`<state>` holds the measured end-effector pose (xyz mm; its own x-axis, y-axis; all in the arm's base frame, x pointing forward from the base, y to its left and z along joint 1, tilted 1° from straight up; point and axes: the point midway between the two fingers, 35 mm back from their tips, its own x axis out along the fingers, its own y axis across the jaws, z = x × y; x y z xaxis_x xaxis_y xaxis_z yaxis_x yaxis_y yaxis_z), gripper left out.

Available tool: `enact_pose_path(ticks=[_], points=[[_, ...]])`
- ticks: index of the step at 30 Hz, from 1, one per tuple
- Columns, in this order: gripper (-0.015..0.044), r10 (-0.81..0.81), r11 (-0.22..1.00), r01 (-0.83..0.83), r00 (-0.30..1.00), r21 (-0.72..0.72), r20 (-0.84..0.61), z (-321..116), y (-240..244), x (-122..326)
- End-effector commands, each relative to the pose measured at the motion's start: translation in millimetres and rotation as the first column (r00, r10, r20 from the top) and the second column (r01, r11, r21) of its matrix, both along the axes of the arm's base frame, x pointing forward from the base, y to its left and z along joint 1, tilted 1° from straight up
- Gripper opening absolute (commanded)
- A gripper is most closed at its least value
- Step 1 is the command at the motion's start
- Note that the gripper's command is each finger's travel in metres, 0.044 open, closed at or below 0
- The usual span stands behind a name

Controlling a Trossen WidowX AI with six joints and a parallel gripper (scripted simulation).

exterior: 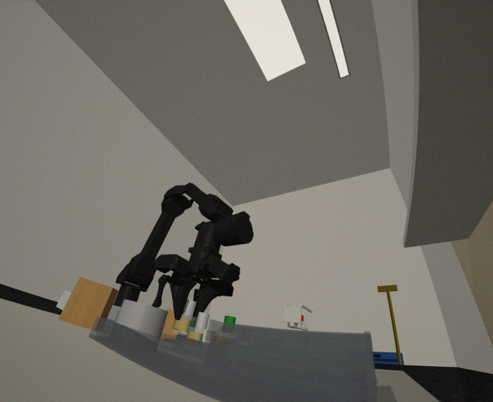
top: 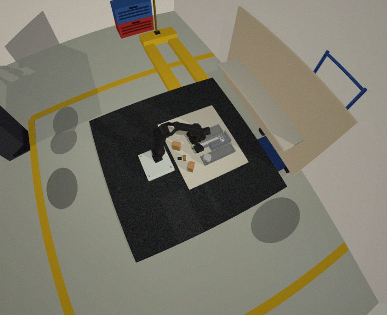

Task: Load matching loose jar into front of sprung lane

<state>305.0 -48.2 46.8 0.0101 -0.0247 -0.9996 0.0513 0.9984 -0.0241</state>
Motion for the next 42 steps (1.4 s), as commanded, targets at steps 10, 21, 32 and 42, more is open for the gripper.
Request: enact_pose_path(ticks=[10,21,32,42], points=[[0.0,0.0,1.0,0.0,1.0,-0.004,0.028,3,-1,14],[0.0,0.0,1.0,0.0,1.0,-0.004,0.028,4,-2,19],[0.0,0.0,1.0,0.0,1.0,-0.004,0.029,4,-2,24],[0.0,0.0,1.0,0.0,1.0,-0.004,0.029,5,-2,29]])
